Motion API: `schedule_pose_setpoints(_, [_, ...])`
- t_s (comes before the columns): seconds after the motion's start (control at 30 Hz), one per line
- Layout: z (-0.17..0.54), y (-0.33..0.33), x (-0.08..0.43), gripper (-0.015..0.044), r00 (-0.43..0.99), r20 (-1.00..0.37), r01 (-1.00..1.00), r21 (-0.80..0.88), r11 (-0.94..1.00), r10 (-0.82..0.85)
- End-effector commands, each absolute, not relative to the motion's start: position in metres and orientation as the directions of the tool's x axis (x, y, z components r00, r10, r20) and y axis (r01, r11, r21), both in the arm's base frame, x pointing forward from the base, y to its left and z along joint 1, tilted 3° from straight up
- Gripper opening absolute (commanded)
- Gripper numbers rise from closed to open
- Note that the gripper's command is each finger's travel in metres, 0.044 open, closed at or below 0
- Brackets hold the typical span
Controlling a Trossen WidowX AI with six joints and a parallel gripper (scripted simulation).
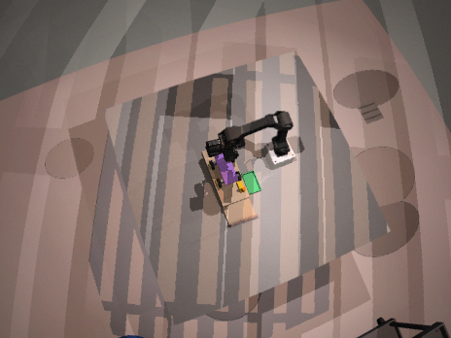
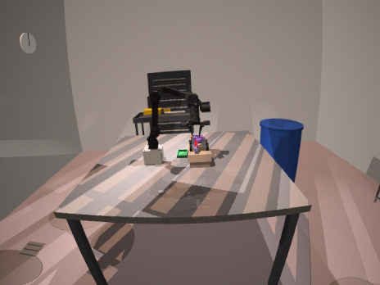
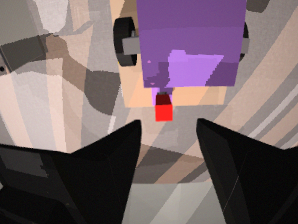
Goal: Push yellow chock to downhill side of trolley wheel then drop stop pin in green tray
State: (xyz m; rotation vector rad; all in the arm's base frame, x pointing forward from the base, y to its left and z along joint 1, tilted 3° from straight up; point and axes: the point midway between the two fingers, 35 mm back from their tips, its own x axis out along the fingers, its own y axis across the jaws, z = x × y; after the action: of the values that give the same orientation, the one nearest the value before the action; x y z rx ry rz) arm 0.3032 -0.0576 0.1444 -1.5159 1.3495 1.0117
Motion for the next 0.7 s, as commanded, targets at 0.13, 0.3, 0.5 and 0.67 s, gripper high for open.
schedule_pose_setpoints(0.13, [0.131, -0.062, 0.303, 0.019, 0.083, -0.946, -0.996, -0.066, -0.064, -0.314])
schedule_pose_setpoints(0.3, [0.124, -0.064, 0.303, 0.019, 0.083, -0.946, -0.996, -0.066, -0.064, -0.314])
schedule_pose_setpoints(0.5, [0.123, -0.064, 0.303, 0.019, 0.083, -0.946, -0.996, -0.066, -0.064, -0.314])
schedule_pose_setpoints(0.67, [0.119, -0.066, 0.304, 0.019, 0.083, -0.946, -0.996, -0.066, -0.064, -0.314])
